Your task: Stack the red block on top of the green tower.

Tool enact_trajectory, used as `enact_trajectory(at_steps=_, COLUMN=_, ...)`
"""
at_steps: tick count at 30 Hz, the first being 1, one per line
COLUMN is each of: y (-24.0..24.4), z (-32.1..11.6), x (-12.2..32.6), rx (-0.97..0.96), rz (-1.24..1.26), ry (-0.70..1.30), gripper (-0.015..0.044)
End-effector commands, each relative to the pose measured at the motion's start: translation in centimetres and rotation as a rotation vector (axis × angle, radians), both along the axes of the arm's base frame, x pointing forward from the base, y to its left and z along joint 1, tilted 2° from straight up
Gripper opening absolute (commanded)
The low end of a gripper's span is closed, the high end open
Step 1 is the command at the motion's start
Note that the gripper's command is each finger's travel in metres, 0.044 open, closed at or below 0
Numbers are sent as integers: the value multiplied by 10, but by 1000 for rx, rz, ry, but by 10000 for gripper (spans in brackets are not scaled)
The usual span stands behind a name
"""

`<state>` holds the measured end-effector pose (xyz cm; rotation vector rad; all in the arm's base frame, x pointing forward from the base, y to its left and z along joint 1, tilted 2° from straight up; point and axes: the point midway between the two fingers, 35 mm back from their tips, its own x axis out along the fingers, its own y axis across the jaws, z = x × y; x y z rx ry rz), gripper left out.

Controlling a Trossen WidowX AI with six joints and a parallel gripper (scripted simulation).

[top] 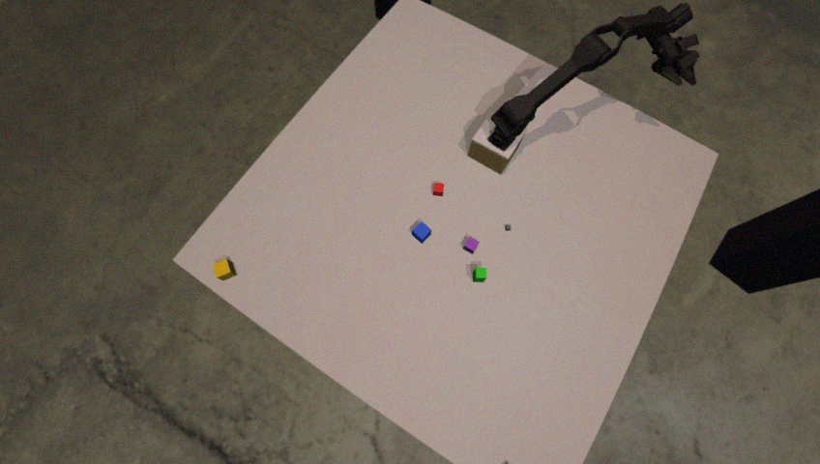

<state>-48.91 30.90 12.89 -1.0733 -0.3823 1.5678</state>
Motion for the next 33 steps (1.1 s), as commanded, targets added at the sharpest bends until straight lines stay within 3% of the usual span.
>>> enact_trajectory(at_steps=1, y=2, z=0, x=1, rx=-1, rz=-3, ry=-1, gripper=426)
enact_trajectory(at_steps=18, y=142, z=-7, x=168, rx=-164, rz=-276, ry=-90, gripper=440)
enact_trajectory(at_steps=33, y=195, z=-16, x=349, rx=-341, rz=-507, ry=-114, gripper=440)
